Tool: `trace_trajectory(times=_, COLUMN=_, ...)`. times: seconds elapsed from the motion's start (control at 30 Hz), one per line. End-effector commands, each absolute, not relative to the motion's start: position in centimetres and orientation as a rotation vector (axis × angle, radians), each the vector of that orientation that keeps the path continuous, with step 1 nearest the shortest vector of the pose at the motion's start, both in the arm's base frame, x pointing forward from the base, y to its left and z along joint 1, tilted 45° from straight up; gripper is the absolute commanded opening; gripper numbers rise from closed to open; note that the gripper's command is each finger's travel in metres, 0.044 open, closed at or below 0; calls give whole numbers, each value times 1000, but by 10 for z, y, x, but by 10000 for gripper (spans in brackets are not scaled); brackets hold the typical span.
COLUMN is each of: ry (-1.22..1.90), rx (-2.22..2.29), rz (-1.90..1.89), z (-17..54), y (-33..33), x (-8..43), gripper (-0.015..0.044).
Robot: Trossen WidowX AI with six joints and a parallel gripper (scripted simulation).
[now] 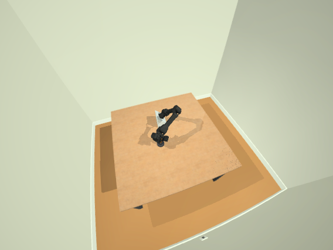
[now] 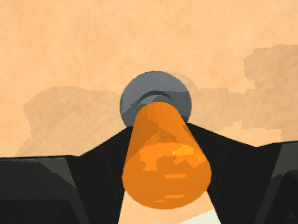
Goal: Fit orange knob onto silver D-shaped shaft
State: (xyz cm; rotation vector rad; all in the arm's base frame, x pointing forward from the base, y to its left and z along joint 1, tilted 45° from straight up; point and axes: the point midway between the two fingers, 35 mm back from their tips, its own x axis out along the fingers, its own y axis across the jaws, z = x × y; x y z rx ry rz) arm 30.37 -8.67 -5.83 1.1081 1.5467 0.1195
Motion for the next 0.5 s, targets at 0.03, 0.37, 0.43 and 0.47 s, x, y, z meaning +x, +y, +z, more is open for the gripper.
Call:
trace_trajectory(times=0.03, ry=1545, rx=1100, rz=124, z=-58, y=-87, x=305, gripper=0)
trace_trajectory(times=0.37, ry=1545, rx=1101, rz=124, z=-59, y=-85, x=304, gripper=0)
trace_trajectory(times=0.43, ry=1545, rx=1101, rz=124, z=-59, y=-85, x=304, gripper=0)
trace_trajectory(times=0.47, ry=1545, rx=1101, rz=124, z=-59, y=-85, x=304, gripper=0)
